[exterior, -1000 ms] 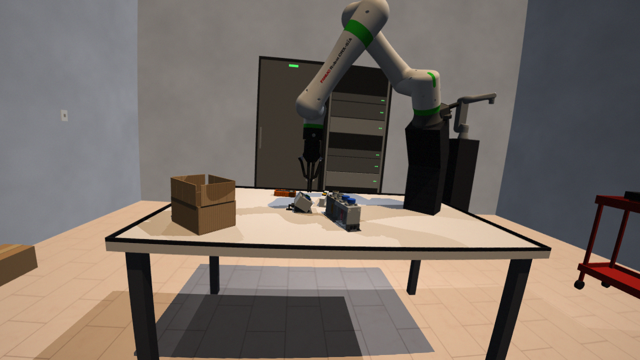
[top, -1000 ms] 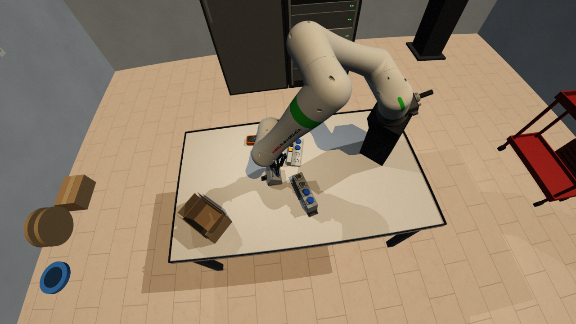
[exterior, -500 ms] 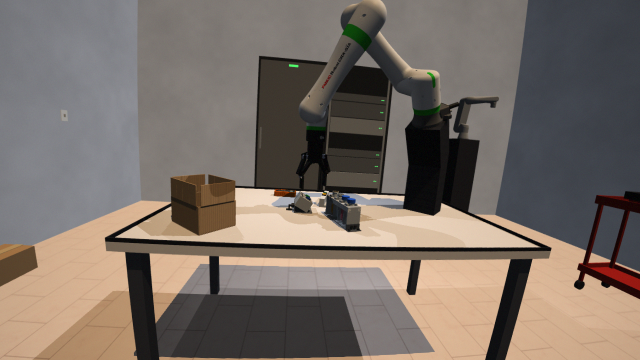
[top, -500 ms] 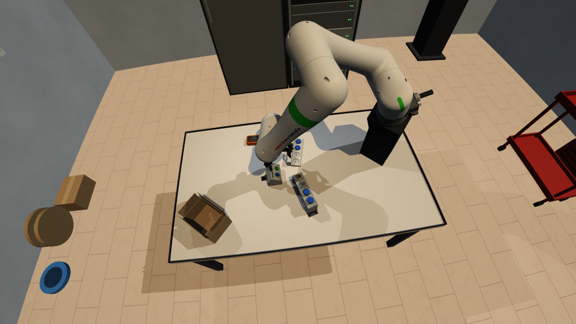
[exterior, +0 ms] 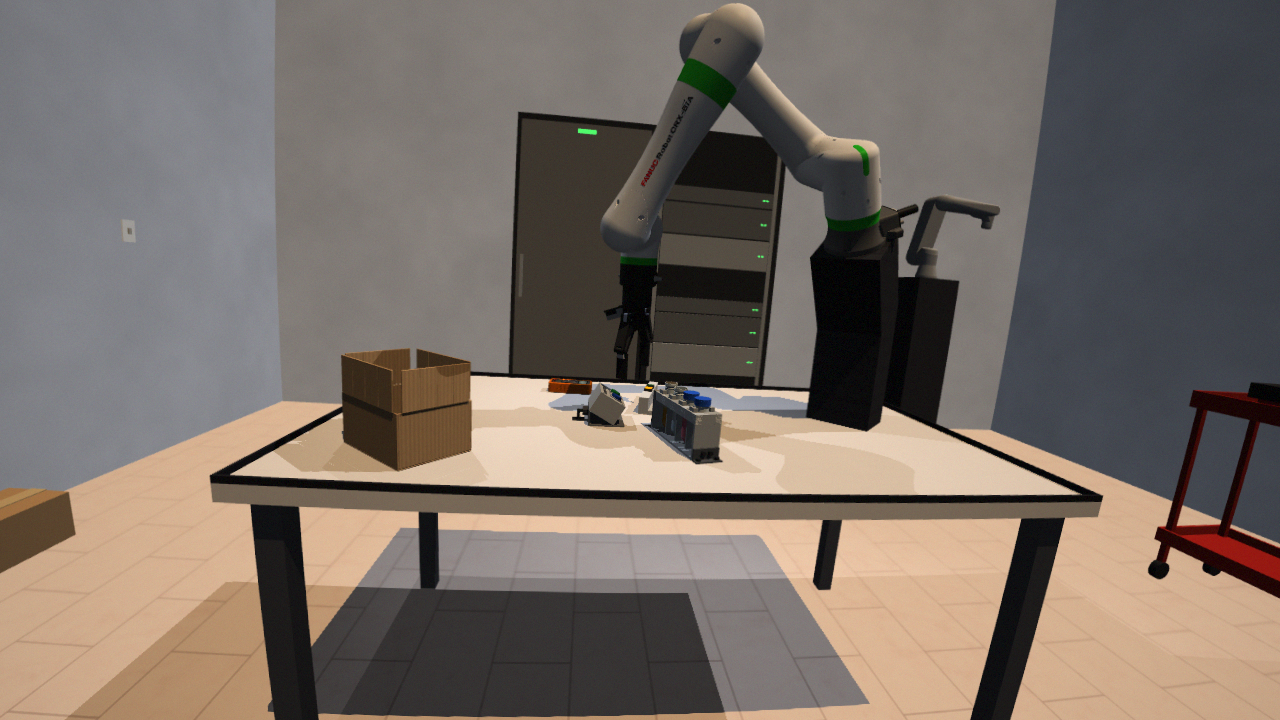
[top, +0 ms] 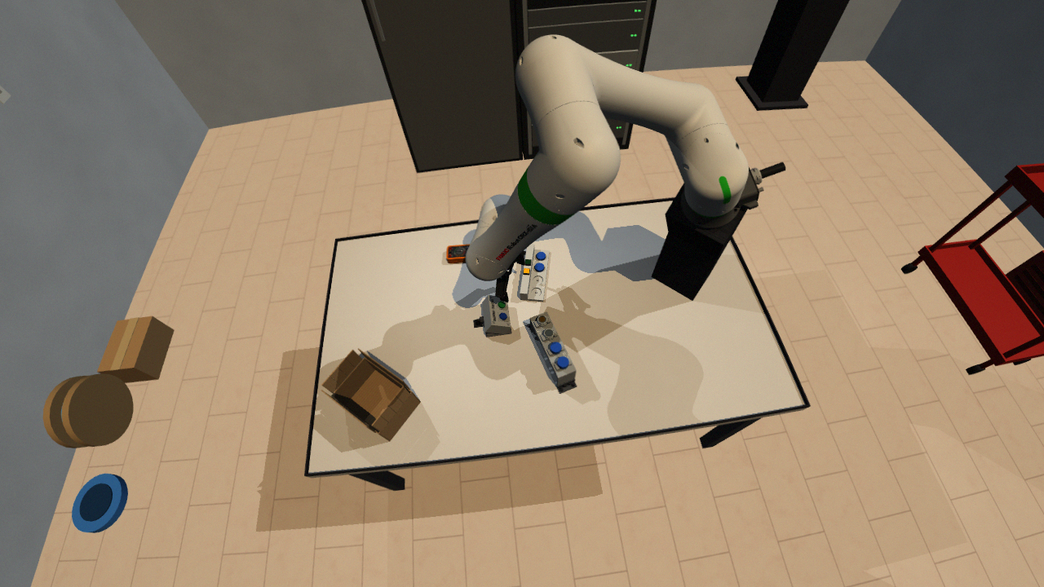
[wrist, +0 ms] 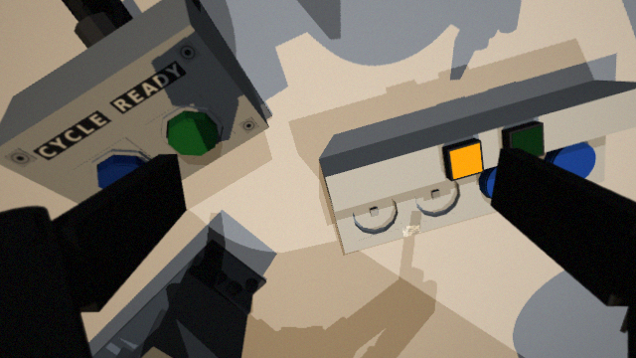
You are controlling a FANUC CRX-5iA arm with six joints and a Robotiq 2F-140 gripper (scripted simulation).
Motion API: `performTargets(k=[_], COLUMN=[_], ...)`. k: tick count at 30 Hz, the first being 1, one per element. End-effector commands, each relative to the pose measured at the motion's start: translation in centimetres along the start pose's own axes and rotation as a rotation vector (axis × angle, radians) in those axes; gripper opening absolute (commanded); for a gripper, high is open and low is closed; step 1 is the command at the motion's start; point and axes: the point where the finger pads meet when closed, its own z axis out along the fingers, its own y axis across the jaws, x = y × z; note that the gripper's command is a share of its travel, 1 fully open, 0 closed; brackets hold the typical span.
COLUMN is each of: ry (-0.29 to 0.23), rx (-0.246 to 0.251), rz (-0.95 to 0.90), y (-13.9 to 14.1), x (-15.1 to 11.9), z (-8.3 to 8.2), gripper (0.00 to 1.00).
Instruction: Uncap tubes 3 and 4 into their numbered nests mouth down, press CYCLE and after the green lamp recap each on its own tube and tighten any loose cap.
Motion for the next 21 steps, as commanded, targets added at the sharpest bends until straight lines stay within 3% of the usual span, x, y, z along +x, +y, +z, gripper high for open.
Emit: performTargets(k=[1,15,21], ry=[-0.008,-0.008,-0.008], rx=[0.098,0.097,0.097], rz=[-0.243,-0.243,-0.243], y=[2.1,10.2,11.6], x=[0.3,1.0,1.1], z=[0.4,2.0,2.3], gripper=[1.00,1.00,1.00])
